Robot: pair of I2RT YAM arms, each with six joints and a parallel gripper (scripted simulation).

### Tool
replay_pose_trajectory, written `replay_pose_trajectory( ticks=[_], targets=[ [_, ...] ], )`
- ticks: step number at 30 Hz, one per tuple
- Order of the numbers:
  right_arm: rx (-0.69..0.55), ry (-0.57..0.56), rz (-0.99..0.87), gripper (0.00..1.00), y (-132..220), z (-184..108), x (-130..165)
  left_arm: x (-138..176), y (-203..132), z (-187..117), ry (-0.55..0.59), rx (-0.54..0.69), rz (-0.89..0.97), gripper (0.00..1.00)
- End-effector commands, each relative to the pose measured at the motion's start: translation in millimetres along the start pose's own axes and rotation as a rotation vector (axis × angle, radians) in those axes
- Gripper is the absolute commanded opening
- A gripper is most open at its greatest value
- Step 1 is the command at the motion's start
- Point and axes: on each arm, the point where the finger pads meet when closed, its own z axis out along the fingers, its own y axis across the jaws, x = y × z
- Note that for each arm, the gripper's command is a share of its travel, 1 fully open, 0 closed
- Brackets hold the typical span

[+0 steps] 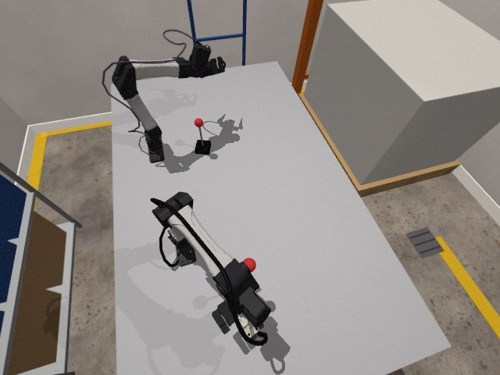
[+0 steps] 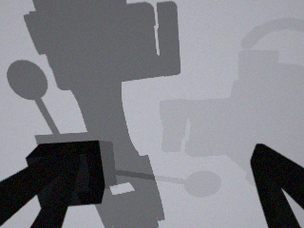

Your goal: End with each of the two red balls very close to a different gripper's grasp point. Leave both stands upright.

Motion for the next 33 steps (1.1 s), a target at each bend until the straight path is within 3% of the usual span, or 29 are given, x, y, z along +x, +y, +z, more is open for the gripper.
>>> replay_pose_trajectory(
  ticks=[1,8,10,11,13,22,25,27,33],
  targets=[
    [0.005,-0.175,0.092,1.00,-12,-38,-33,3,-4,-16,0.036,0.050,0.056,1.00],
    [-0.023,-0.492,0.222,1.00,-11,-116,-85,33,1,-57,0.191,0.162,0.251,1.00],
    [-0.023,-0.492,0.222,1.00,-11,-116,-85,33,1,-57,0.191,0.162,0.251,1.00],
    [-0.026,-0.517,0.194,1.00,-8,-130,-83,36,1,-67,0.218,0.190,0.288,1.00],
    [-0.040,-0.565,0.111,1.00,4,-160,-69,55,9,-89,0.302,0.240,0.384,1.00],
    [-0.137,-0.716,-0.079,1.00,22,-242,15,80,15,-181,0.491,0.469,0.670,1.00],
    [-0.166,-0.775,-0.116,1.00,20,-262,39,94,18,-205,0.571,0.530,0.768,1.00],
    [-0.166,-0.775,-0.116,1.00,20,-262,39,94,18,-205,0.571,0.530,0.768,1.00],
    [-0.230,-0.898,-0.173,1.00,11,-294,86,115,20,-257,0.708,0.662,0.957,1.00]
  ],
)
